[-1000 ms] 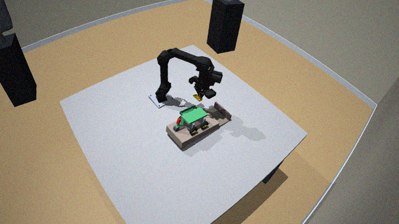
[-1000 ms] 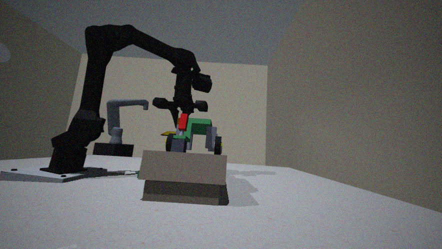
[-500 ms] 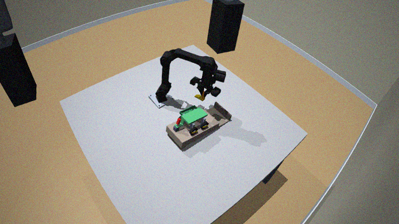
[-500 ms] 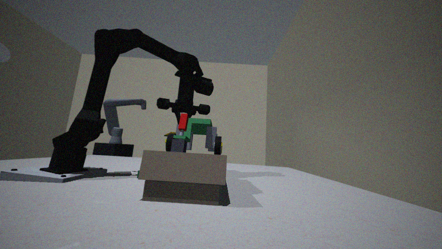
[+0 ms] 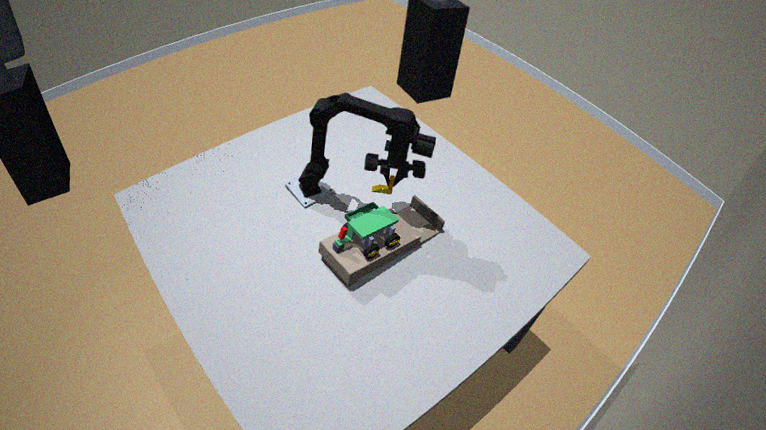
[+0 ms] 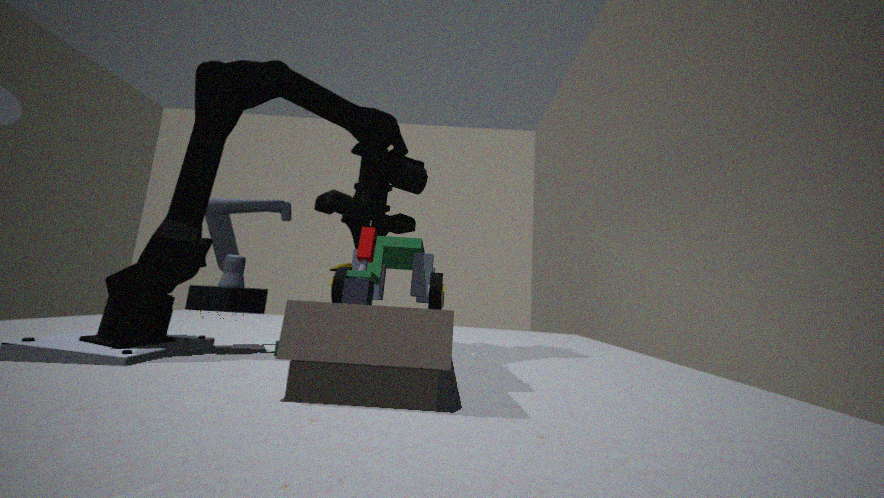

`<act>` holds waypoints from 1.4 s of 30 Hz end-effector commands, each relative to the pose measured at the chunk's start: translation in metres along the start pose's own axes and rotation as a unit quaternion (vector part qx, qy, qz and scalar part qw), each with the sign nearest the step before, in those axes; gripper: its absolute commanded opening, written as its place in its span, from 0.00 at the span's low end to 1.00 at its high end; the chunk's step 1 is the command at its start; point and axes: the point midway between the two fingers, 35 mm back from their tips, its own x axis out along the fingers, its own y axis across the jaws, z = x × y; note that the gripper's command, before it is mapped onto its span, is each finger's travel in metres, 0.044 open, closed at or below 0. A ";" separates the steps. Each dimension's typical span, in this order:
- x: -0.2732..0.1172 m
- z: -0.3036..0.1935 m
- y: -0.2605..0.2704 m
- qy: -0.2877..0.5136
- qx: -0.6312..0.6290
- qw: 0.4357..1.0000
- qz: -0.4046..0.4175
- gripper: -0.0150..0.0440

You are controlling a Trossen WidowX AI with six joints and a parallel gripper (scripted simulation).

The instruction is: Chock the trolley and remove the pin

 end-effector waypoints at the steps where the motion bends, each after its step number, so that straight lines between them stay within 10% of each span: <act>1: 0.000 0.000 0.000 0.006 -0.075 0.997 0.005 0.25; 18: 0.000 0.001 -0.001 0.015 -0.366 0.930 0.023 0.25; 42: 0.011 -0.018 -0.023 0.017 -0.369 0.929 0.023 0.25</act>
